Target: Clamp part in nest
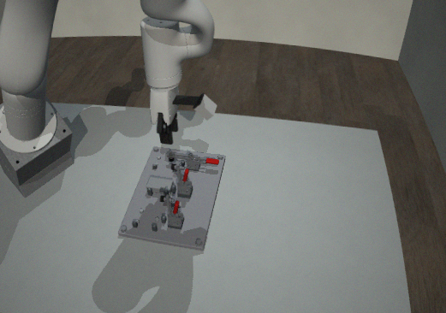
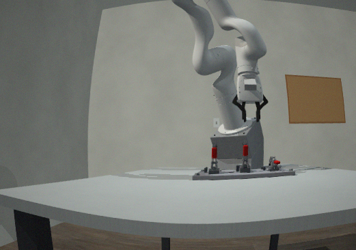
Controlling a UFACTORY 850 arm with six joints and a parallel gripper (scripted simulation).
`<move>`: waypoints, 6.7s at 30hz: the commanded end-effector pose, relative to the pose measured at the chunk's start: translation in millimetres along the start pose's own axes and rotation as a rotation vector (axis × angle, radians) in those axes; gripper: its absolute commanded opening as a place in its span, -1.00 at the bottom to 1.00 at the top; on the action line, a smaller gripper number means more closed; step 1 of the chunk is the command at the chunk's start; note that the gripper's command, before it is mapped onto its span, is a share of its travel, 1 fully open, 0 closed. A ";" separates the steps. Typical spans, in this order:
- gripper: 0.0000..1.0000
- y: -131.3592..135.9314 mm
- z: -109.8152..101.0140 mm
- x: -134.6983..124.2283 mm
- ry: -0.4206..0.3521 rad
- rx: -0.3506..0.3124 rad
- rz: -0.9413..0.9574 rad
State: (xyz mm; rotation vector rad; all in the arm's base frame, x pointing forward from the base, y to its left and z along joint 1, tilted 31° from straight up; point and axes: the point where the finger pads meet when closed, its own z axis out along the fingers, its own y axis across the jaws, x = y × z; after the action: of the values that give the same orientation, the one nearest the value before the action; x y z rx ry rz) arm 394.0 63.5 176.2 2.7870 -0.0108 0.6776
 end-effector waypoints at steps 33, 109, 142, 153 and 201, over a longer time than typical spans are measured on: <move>-0.05 27.2 11.6 44.5 -0.004 0.000 -0.001; -0.05 27.1 123.5 44.6 -0.004 0.000 -0.001; -1.00 27.1 123.7 44.6 -0.004 0.000 -0.001; -1.00 27.1 123.7 44.6 -0.004 0.000 -0.001; -1.00 27.1 124.4 59.3 -0.004 0.000 -0.001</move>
State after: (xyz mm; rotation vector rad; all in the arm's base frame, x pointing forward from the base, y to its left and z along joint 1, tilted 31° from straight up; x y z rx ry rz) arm 497.9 7.6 102.5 2.7883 -0.0107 0.6703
